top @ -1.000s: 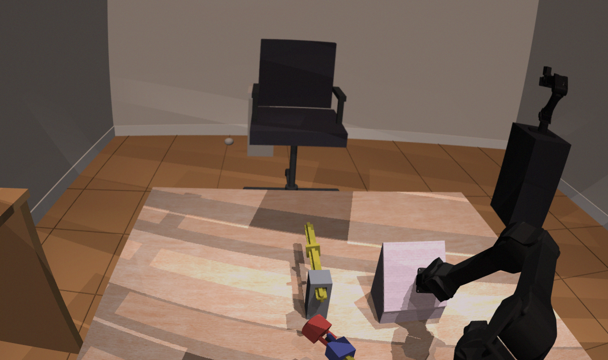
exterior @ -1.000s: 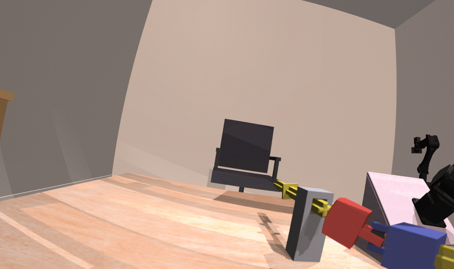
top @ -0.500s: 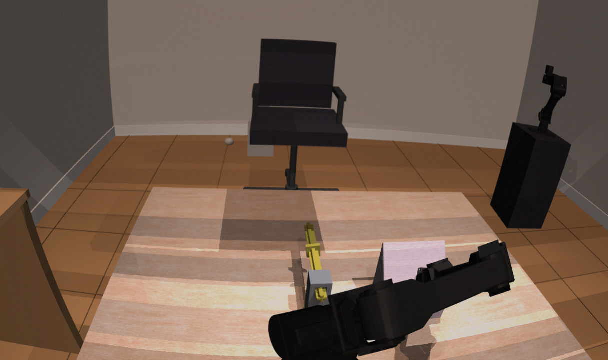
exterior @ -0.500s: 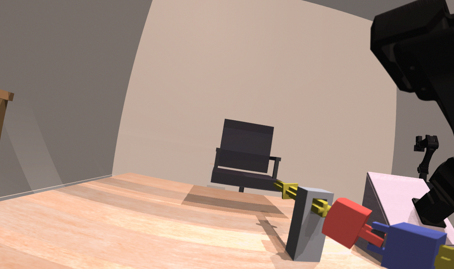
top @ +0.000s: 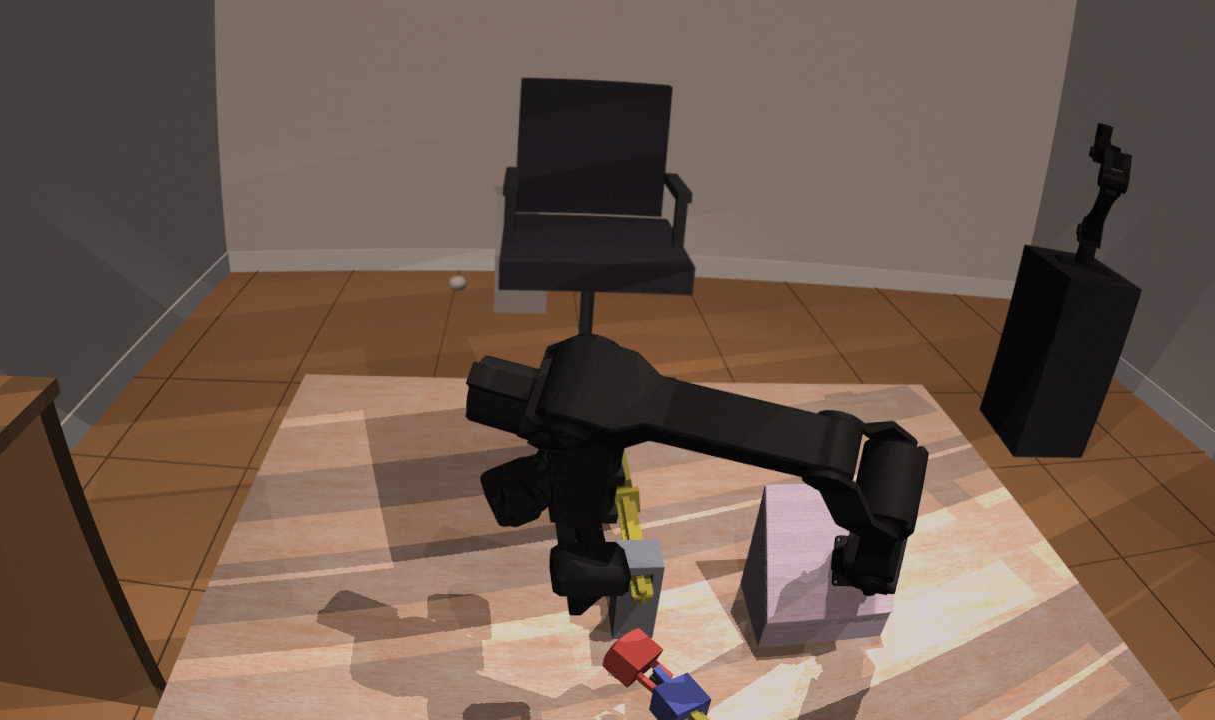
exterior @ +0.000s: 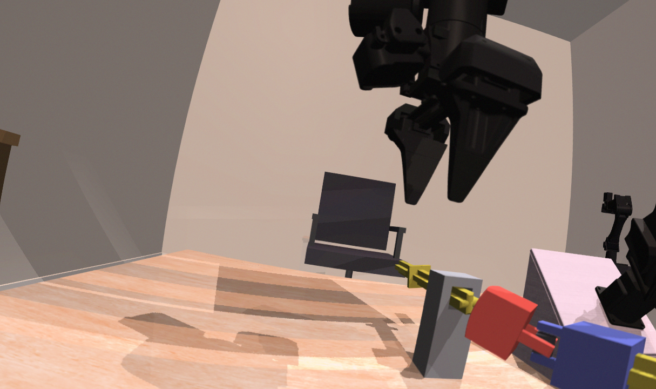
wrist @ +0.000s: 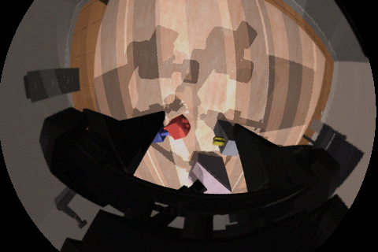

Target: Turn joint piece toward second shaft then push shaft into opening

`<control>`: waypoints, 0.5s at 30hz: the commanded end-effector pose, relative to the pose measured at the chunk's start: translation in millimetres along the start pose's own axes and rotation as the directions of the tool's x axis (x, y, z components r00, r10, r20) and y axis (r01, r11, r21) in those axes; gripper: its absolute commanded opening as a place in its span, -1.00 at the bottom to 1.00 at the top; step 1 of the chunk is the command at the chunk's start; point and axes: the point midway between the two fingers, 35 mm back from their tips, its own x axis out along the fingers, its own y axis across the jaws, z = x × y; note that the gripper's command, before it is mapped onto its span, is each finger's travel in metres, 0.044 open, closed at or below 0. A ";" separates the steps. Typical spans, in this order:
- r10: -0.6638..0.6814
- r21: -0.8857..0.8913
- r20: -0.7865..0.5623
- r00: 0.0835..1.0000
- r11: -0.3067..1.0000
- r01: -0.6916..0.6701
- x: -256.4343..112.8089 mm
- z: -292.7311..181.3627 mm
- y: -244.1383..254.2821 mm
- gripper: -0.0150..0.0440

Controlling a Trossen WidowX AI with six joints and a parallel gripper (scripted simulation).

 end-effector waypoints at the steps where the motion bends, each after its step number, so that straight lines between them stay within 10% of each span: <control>1: 0.016 0.058 -0.021 1.000 0.998 -0.014 -3.8 -8.9 -28.0 1.00; 15: -0.035 0.298 0.001 0.999 0.954 0.033 2.0 -10.2 -26.2 1.00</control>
